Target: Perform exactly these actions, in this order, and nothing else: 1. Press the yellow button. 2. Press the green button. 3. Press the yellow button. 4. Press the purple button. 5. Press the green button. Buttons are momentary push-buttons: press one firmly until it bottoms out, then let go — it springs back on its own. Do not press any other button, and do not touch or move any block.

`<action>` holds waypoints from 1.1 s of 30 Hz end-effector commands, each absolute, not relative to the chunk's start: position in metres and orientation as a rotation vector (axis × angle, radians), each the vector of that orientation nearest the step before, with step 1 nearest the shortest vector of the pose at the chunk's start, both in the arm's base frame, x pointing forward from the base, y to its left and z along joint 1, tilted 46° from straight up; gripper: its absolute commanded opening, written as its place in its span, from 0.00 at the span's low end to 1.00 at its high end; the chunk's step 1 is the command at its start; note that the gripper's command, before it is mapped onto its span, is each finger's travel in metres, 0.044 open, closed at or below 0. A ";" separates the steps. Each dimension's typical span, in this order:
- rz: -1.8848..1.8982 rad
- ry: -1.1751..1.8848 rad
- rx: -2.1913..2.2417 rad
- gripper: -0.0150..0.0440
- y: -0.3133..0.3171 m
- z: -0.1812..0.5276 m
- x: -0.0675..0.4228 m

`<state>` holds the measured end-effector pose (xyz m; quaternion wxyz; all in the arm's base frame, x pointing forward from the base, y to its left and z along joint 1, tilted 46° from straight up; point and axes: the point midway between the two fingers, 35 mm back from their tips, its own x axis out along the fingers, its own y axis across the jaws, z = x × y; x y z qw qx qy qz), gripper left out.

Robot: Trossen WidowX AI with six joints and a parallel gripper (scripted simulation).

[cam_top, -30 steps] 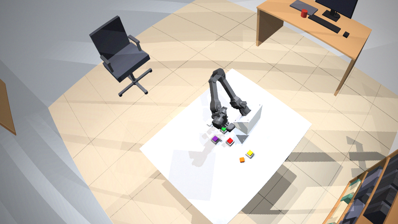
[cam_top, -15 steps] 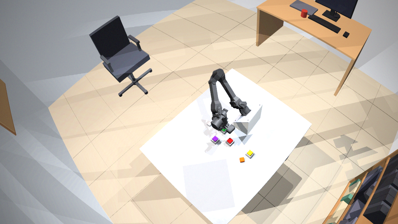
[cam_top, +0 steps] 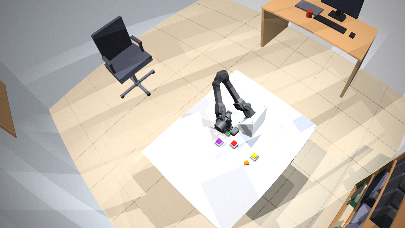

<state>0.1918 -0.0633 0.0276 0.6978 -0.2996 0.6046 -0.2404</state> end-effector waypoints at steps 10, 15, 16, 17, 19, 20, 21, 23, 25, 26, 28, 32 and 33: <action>-0.536 1.355 -0.677 0.29 -0.040 0.051 0.185; -0.518 1.356 -0.667 0.47 -0.017 0.047 0.204; -0.512 1.357 -0.664 0.51 -0.007 0.045 0.211; -0.507 1.358 -0.661 0.56 0.003 0.042 0.217; -0.498 1.360 -0.656 0.64 0.025 0.035 0.228; -0.495 1.361 -0.654 0.69 0.036 0.031 0.233; -0.492 1.362 -0.652 0.73 0.048 0.026 0.238; -0.489 1.365 -0.649 0.82 0.071 0.015 0.244; -0.488 1.366 -0.648 0.91 0.094 0.002 0.249; -0.488 1.367 -0.648 0.93 0.106 -0.005 0.250; -0.491 1.367 -0.649 0.93 0.129 -0.021 0.250; -0.505 1.363 -0.653 0.93 0.172 -0.057 0.242; -0.510 1.361 -0.655 0.93 0.182 -0.067 0.238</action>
